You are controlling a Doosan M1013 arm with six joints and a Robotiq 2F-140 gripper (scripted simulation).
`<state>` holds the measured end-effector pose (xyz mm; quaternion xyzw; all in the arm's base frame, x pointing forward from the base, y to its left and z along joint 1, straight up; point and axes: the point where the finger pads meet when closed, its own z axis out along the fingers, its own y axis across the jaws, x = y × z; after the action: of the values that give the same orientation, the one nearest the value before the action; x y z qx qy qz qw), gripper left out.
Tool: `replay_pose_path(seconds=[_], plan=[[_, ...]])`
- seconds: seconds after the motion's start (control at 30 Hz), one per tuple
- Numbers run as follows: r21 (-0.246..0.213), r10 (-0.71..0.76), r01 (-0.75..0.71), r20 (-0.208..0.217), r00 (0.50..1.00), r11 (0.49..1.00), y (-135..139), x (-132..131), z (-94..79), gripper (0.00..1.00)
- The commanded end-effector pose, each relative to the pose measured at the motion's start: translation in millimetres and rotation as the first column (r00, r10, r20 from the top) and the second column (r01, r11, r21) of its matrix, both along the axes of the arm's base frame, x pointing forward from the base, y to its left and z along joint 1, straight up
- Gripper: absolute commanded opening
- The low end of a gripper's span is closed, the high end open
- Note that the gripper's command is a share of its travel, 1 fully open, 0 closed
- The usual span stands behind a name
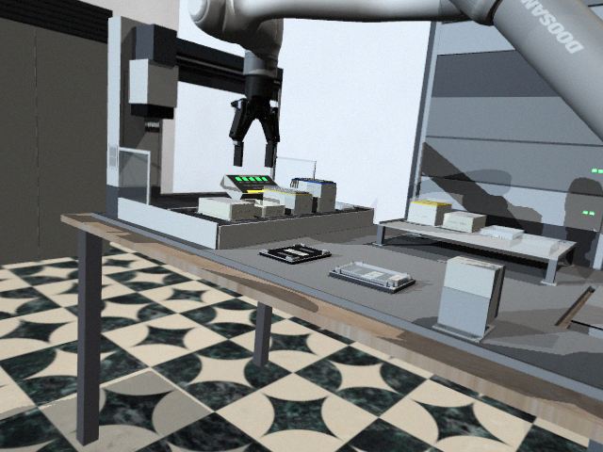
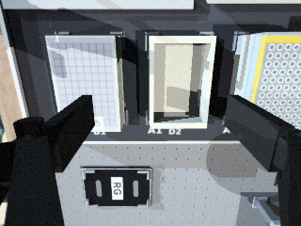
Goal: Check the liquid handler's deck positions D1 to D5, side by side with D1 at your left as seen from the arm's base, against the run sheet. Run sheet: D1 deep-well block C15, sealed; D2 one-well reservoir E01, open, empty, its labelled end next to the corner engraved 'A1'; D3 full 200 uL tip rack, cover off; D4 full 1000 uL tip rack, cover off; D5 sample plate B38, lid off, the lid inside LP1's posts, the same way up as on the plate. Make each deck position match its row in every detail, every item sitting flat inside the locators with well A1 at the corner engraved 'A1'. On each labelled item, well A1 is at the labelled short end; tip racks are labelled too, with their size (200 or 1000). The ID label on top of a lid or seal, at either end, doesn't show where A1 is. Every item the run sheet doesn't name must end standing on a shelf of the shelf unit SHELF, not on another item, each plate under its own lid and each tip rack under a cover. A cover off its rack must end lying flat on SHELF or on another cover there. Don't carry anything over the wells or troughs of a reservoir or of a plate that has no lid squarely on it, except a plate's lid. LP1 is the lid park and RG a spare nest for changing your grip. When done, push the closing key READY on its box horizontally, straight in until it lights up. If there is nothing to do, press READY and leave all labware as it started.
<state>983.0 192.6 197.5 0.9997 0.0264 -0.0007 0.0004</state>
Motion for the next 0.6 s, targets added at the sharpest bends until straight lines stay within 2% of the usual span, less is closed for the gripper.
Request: replay_pose_path(seconds=[0.0,0.23,0.3,0.57], plan=[[0.001,0.000,0.000,0.002,1.000,1.000,22.2,-0.8,1.6,0.79],[0.001,0.000,0.000,0.002,1.000,1.000,57.1,-2.7,1.5,0.79],[0.001,0.000,0.000,0.002,1.000,1.000,57.1,-2.7,1.5,0.79],[0.001,0.000,0.000,0.002,1.000,1.000,91.1,-4.5,1.5,0.79]])
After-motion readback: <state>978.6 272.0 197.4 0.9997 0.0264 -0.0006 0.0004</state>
